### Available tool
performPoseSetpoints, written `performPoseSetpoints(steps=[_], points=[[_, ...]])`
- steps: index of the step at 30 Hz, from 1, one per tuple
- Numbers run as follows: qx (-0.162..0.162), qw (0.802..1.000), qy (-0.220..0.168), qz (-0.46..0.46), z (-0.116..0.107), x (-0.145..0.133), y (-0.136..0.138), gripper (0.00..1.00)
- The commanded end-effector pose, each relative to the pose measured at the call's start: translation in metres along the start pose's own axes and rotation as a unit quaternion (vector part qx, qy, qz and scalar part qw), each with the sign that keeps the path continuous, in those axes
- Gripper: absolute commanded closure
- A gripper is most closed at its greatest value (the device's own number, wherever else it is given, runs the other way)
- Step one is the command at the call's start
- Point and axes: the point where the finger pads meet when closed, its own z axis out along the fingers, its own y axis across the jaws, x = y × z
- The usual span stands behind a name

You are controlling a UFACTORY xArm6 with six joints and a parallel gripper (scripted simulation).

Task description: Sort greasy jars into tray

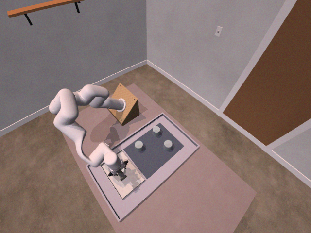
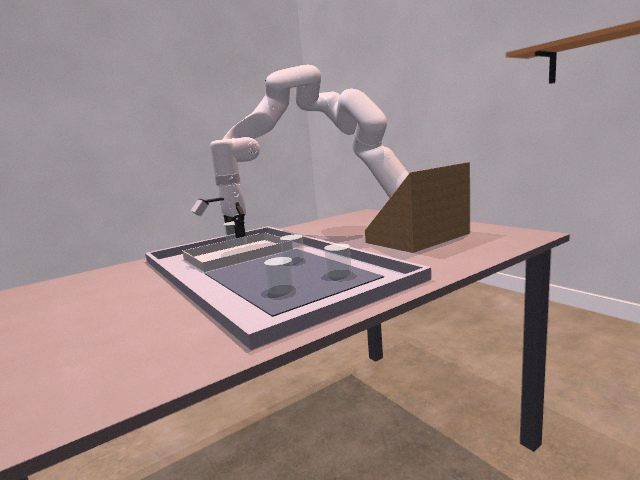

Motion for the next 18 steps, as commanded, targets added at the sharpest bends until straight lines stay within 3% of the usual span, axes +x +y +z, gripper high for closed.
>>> performPoseSetpoints(steps=[1, 18], points=[[-0.001, 1.000, 0.003, 0.001, 0.001, 0.002, 0.001, 1.00], [-0.001, 1.000, 0.003, 0.001, 0.017, 0.002, 0.001, 1.00]])
